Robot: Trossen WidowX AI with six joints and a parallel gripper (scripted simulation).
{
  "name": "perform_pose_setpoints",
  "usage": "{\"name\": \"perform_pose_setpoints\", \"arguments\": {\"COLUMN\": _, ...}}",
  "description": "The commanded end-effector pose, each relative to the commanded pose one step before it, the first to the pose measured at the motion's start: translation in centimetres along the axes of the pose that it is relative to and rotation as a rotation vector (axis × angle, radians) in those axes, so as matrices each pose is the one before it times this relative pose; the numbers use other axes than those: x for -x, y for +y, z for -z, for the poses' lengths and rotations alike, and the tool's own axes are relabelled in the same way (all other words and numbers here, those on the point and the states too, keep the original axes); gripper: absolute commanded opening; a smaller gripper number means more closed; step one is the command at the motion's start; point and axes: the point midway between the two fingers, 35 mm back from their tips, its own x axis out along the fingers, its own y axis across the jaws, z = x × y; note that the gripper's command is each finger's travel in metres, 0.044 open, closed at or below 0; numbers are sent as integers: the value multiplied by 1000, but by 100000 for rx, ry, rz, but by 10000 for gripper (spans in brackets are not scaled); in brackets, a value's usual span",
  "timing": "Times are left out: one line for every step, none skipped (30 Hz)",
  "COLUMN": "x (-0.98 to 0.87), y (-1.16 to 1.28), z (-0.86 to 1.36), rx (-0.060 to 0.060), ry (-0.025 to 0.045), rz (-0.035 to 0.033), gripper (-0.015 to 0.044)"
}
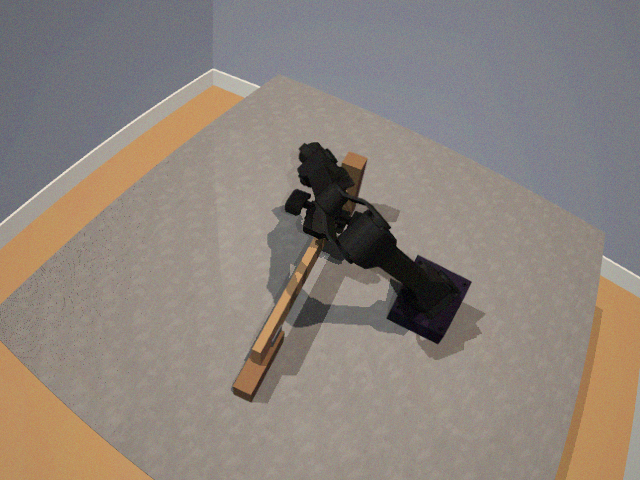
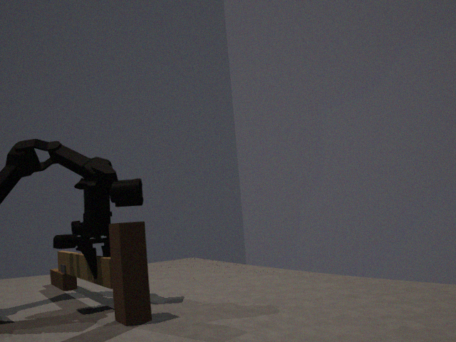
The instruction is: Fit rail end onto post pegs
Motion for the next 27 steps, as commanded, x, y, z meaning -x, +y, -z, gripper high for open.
{"name": "perform_pose_setpoints", "arguments": {"x": 387, "y": -39, "z": -14, "rx": 142, "ry": 357, "rz": 954, "gripper": 0}}
{"name": "perform_pose_setpoints", "arguments": {"x": -18, "y": 6, "z": 0, "rx": 0, "ry": -1, "rz": 0, "gripper": 0}}
{"name": "perform_pose_setpoints", "arguments": {"x": -23, "y": 6, "z": 0, "rx": 0, "ry": -1, "rz": 0, "gripper": 0}}
{"name": "perform_pose_setpoints", "arguments": {"x": -28, "y": 6, "z": 0, "rx": 0, "ry": -1, "rz": 0, "gripper": 0}}
{"name": "perform_pose_setpoints", "arguments": {"x": -30, "y": 6, "z": 0, "rx": 0, "ry": -1, "rz": 0, "gripper": 0}}
{"name": "perform_pose_setpoints", "arguments": {"x": -30, "y": 5, "z": 0, "rx": 0, "ry": -1, "rz": 0, "gripper": 0}}
{"name": "perform_pose_setpoints", "arguments": {"x": -27, "y": 4, "z": 0, "rx": 0, "ry": -1, "rz": 0, "gripper": 0}}
{"name": "perform_pose_setpoints", "arguments": {"x": -21, "y": 2, "z": 0, "rx": 0, "ry": -1, "rz": 0, "gripper": 0}}
{"name": "perform_pose_setpoints", "arguments": {"x": -15, "y": 1, "z": 0, "rx": 0, "ry": -1, "rz": 0, "gripper": 0}}
{"name": "perform_pose_setpoints", "arguments": {"x": 0, "y": 0, "z": 0, "rx": 0, "ry": 0, "rz": 0, "gripper": 0}}
{"name": "perform_pose_setpoints", "arguments": {"x": -14, "y": 0, "z": 0, "rx": 0, "ry": -1, "rz": 0, "gripper": 0}}
{"name": "perform_pose_setpoints", "arguments": {"x": -2, "y": 1, "z": 5, "rx": 0, "ry": 0, "rz": 0, "gripper": 0}}
{"name": "perform_pose_setpoints", "arguments": {"x": -4, "y": 2, "z": 9, "rx": 0, "ry": 0, "rz": 0, "gripper": 0}}
{"name": "perform_pose_setpoints", "arguments": {"x": -5, "y": 4, "z": 13, "rx": 0, "ry": 0, "rz": 0, "gripper": 0}}
{"name": "perform_pose_setpoints", "arguments": {"x": -7, "y": 5, "z": 18, "rx": 0, "ry": 1, "rz": 0, "gripper": 0}}
{"name": "perform_pose_setpoints", "arguments": {"x": -9, "y": 6, "z": 23, "rx": 0, "ry": 1, "rz": 0, "gripper": 0}}
{"name": "perform_pose_setpoints", "arguments": {"x": -10, "y": 7, "z": 26, "rx": 0, "ry": 1, "rz": 0, "gripper": 0}}
{"name": "perform_pose_setpoints", "arguments": {"x": -11, "y": 7, "z": 28, "rx": 0, "ry": 1, "rz": 0, "gripper": 0}}
{"name": "perform_pose_setpoints", "arguments": {"x": -10, "y": 7, "z": 29, "rx": 0, "ry": 1, "rz": 0, "gripper": 0}}
{"name": "perform_pose_setpoints", "arguments": {"x": -10, "y": 7, "z": 29, "rx": 0, "ry": 1, "rz": 0, "gripper": 0}}
{"name": "perform_pose_setpoints", "arguments": {"x": -10, "y": 8, "z": 30, "rx": 0, "ry": 1, "rz": 0, "gripper": 0}}
{"name": "perform_pose_setpoints", "arguments": {"x": -10, "y": 8, "z": 30, "rx": 0, "ry": 1, "rz": 0, "gripper": 0}}
{"name": "perform_pose_setpoints", "arguments": {"x": -9, "y": 8, "z": 31, "rx": 0, "ry": 1, "rz": 0, "gripper": 0}}
{"name": "perform_pose_setpoints", "arguments": {"x": -9, "y": 8, "z": 31, "rx": 0, "ry": 1, "rz": 0, "gripper": 0}}
{"name": "perform_pose_setpoints", "arguments": {"x": -7, "y": 8, "z": 29, "rx": 0, "ry": 1, "rz": 0, "gripper": 0}}
{"name": "perform_pose_setpoints", "arguments": {"x": -6, "y": 8, "z": 30, "rx": 0, "ry": 1, "rz": 0, "gripper": 0}}
{"name": "perform_pose_setpoints", "arguments": {"x": -6, "y": 8, "z": 29, "rx": 0, "ry": 1, "rz": 0, "gripper": 0}}
